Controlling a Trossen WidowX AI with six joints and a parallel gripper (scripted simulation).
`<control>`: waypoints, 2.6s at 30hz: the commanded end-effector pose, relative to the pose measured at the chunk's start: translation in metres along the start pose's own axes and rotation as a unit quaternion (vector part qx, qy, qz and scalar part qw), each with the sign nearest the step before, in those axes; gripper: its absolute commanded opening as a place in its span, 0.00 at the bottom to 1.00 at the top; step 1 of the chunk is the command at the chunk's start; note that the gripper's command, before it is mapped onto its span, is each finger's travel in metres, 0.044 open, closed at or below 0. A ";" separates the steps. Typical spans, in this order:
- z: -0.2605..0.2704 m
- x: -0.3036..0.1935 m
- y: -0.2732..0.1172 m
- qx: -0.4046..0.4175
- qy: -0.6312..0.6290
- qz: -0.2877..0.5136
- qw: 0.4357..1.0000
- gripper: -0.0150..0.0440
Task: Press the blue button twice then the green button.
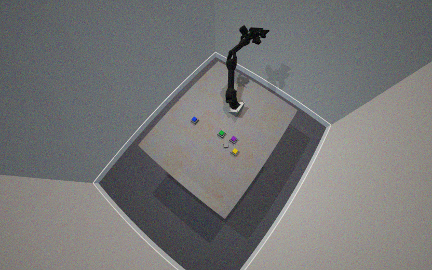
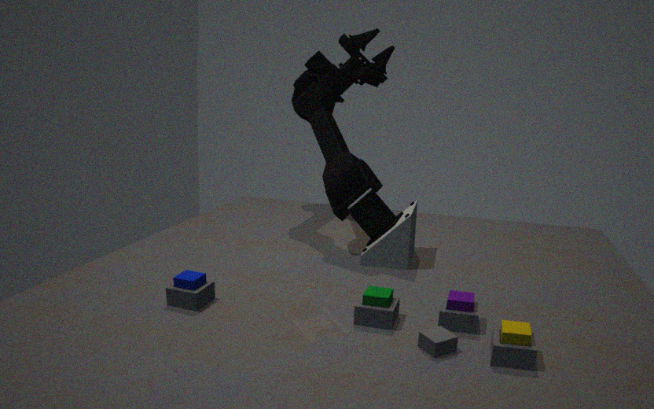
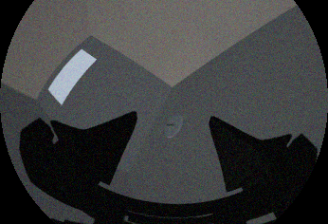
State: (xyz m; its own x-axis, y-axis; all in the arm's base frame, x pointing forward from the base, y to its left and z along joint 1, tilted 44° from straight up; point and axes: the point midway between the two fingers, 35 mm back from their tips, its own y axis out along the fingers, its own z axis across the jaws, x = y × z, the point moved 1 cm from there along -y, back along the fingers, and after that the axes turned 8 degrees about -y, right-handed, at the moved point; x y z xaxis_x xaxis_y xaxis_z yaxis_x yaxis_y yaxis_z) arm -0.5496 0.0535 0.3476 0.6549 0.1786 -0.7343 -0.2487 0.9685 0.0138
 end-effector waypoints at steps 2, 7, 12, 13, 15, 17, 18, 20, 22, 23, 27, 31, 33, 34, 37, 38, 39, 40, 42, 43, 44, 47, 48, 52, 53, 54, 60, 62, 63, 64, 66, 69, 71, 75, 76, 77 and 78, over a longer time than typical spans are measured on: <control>-0.002 -0.002 -0.009 -0.008 -0.010 0.007 1.000 0.93; -0.006 -0.021 -0.088 -0.071 -0.091 0.078 0.990 0.93; 0.002 -0.033 -0.163 -0.120 -0.160 0.153 0.968 0.93; 0.005 -0.034 -0.181 -0.131 -0.176 0.172 0.960 0.93; 0.013 -0.036 -0.216 -0.149 -0.206 0.211 0.944 0.93; 0.022 -0.036 -0.250 -0.165 -0.236 0.250 0.924 0.93; 0.027 -0.035 -0.267 -0.172 -0.250 0.270 0.914 0.93; 0.038 -0.032 -0.300 -0.184 -0.277 0.310 0.891 0.93; 0.051 -0.028 -0.331 -0.194 -0.302 0.350 0.865 0.93; 0.057 -0.025 -0.347 -0.197 -0.314 0.370 0.852 0.93; 0.089 -0.009 -0.406 -0.205 -0.357 0.452 0.791 0.93; 0.125 0.013 -0.460 -0.201 -0.392 0.535 0.721 0.93; 0.145 0.027 -0.485 -0.195 -0.406 0.576 0.683 0.93; 0.156 0.034 -0.496 -0.191 -0.412 0.596 0.663 0.93; 0.189 0.058 -0.529 -0.173 -0.426 0.655 0.600 0.93; 0.200 0.066 -0.538 -0.166 -0.429 0.674 0.578 0.93; 0.212 0.075 -0.547 -0.158 -0.431 0.693 0.556 0.93; 0.224 0.085 -0.556 -0.149 -0.433 0.711 0.533 0.93; 0.248 0.104 -0.571 -0.129 -0.433 0.747 0.487 0.93; 0.261 0.114 -0.577 -0.118 -0.432 0.764 0.464 0.93; 0.273 0.124 -0.583 -0.106 -0.430 0.781 0.440 0.93; 0.309 0.154 -0.597 -0.069 -0.419 0.825 0.374 0.93; 0.322 0.164 -0.601 -0.055 -0.412 0.839 0.352 0.93; 0.378 0.208 -0.612 0.010 -0.371 0.891 0.261 0.93; 0.390 0.218 -0.613 0.026 -0.360 0.901 0.242 0.93; 0.400 0.226 -0.613 0.038 -0.351 0.908 0.226 0.93; 0.464 0.306 -0.609 0.163 -0.282 0.942 0.080 0.93; 0.485 0.334 -0.602 0.208 -0.252 0.944 0.033 0.93; 0.495 0.348 -0.597 0.233 -0.236 0.944 0.010 0.93; 0.504 0.362 -0.592 0.258 -0.219 0.941 -0.014 0.93; 0.521 0.391 -0.579 0.309 -0.184 0.931 -0.060 0.93; 0.543 0.429 -0.556 0.380 -0.128 0.908 -0.119 0.93; 0.552 0.447 -0.544 0.411 -0.103 0.894 -0.146 0.93; 0.569 0.504 -0.499 0.505 -0.023 0.832 -0.229 0.93; 0.572 0.516 -0.487 0.525 -0.005 0.815 -0.245 0.93; 0.574 0.527 -0.474 0.546 0.015 0.796 -0.262 0.93; 0.576 0.539 -0.461 0.567 0.033 0.775 -0.278 0.93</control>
State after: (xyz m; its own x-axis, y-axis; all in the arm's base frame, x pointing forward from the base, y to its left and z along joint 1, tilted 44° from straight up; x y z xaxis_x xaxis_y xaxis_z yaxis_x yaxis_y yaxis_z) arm 0.3101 -0.2454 0.3571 0.4218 -0.3255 0.8463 0.2512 -0.8549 -0.4540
